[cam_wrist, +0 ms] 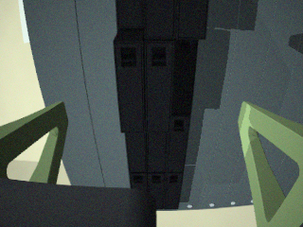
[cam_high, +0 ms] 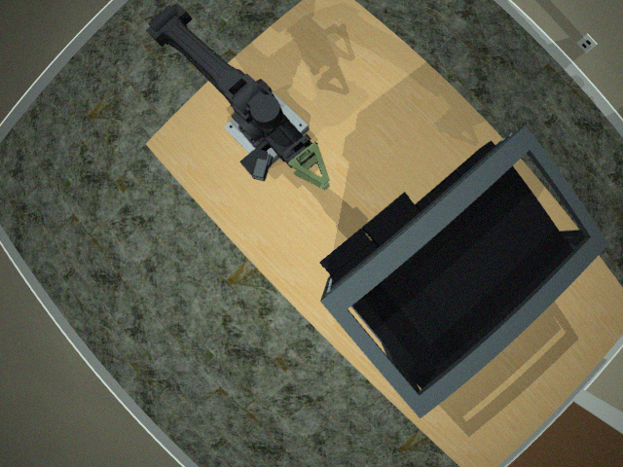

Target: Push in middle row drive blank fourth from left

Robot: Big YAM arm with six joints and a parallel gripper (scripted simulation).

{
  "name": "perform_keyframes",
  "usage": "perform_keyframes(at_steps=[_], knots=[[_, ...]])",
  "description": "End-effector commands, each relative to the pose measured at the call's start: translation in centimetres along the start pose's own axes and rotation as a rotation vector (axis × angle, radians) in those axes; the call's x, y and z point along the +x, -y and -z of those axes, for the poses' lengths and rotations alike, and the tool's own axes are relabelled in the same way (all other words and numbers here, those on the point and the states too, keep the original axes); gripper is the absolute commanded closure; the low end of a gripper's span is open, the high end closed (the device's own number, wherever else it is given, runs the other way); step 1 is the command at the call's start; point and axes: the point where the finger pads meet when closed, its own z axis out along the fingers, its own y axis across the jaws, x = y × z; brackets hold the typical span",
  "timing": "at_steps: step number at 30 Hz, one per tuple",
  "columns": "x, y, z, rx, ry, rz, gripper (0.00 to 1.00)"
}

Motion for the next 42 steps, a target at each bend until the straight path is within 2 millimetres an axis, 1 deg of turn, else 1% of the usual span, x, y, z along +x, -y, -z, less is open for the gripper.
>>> perform_keyframes(at_steps=[1,21,22,42], knots=[[-0.4,-4.82,0.16,-0.082,0.01,-0.009,0.0],[-0.4,-4.82,0.16,-0.082,0.01,-0.009,0.0],[-0.4,-4.82,0.16,-0.082,0.01,-0.009,1.0],[-0.4,-4.82,0.16,-0.082,0.01,-0.009,1.0]])
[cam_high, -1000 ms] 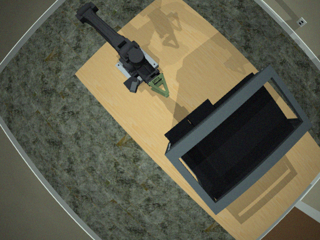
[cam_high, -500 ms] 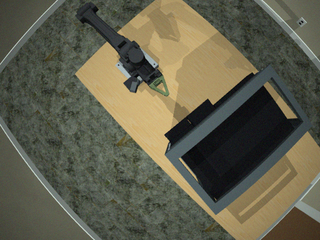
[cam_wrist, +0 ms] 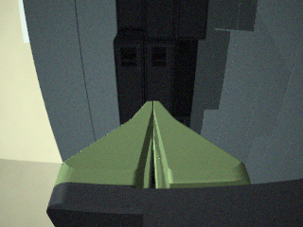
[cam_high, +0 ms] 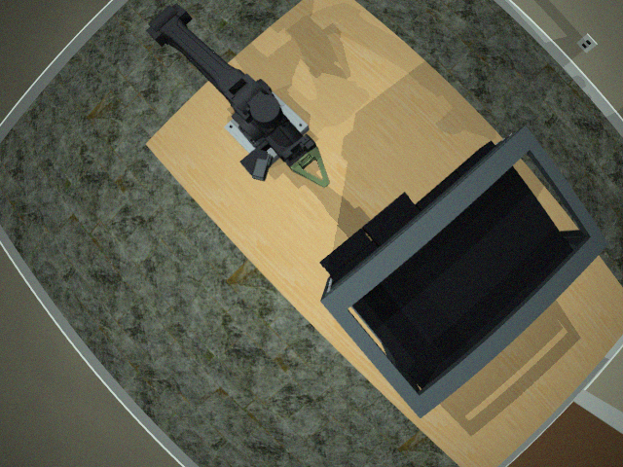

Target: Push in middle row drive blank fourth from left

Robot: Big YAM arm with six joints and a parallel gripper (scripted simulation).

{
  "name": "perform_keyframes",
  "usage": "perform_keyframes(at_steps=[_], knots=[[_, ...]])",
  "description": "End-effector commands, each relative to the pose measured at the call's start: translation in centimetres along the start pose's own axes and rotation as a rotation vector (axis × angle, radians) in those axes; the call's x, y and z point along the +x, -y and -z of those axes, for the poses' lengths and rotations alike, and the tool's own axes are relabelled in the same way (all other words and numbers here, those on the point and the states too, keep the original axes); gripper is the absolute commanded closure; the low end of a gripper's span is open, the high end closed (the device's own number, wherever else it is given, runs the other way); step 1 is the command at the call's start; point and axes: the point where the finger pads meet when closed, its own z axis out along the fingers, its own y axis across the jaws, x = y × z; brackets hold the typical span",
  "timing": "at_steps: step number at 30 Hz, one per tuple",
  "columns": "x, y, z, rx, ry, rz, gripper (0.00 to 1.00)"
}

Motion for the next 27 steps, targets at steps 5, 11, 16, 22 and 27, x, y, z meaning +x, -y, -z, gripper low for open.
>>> perform_keyframes(at_steps=[5,11,16,22,27], knots=[[-0.4,-4.8,0.2,-0.082,0.01,-0.009,1.0],[-0.4,-4.8,0.2,-0.082,0.01,-0.009,1.0],[-0.5,-4.8,0.1,-0.082,0.01,-0.008,1.0],[-1.2,-4.8,-0.4,-0.083,0.01,-0.003,1.0],[-3.2,-4.6,-1.9,-0.083,0.01,0.011,1.0]])
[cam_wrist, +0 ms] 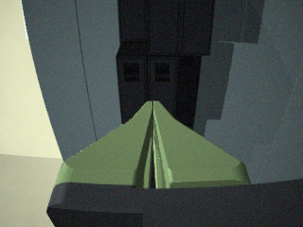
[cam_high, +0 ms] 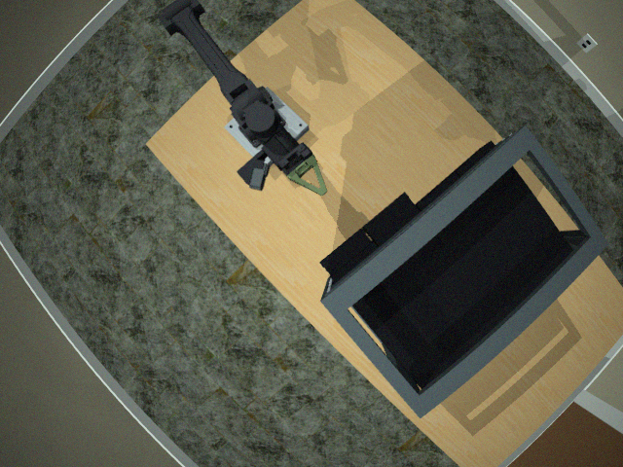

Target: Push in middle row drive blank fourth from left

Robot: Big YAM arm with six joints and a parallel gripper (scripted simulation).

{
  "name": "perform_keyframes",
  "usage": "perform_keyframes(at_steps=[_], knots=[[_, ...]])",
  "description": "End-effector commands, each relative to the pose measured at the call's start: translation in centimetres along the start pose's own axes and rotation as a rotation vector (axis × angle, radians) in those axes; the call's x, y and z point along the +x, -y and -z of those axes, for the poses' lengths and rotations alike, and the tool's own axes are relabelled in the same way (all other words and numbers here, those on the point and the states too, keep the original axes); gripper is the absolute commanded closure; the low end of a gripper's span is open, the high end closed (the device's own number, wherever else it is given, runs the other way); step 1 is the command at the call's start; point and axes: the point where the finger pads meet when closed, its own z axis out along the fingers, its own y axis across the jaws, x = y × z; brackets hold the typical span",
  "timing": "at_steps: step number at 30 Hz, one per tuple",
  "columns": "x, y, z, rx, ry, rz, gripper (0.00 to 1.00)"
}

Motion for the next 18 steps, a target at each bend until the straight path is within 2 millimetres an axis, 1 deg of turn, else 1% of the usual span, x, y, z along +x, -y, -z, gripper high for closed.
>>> perform_keyframes(at_steps=[1,5,8,10,11,14,16,18], knots=[[-2.3,-4.3,-1.2,-0.071,0.035,0.016,1.0],[-4.0,-4.2,-2.4,-0.07,0.035,0.022,1.0],[-4.6,-4.1,-2.8,-0.069,0.035,0.025,1.0],[-4.6,-4.1,-2.8,-0.069,0.035,0.025,1.0],[-3.9,-4.1,-2.9,-0.07,0.015,0.024,1.0],[-4.0,-4.1,-3.0,-0.07,0.019,0.024,1.0],[-4.0,-4.1,-3.7,-0.07,0.019,0.023,1.0],[-4.0,-4.1,-5.0,-0.07,0.019,0.021,1.0]])
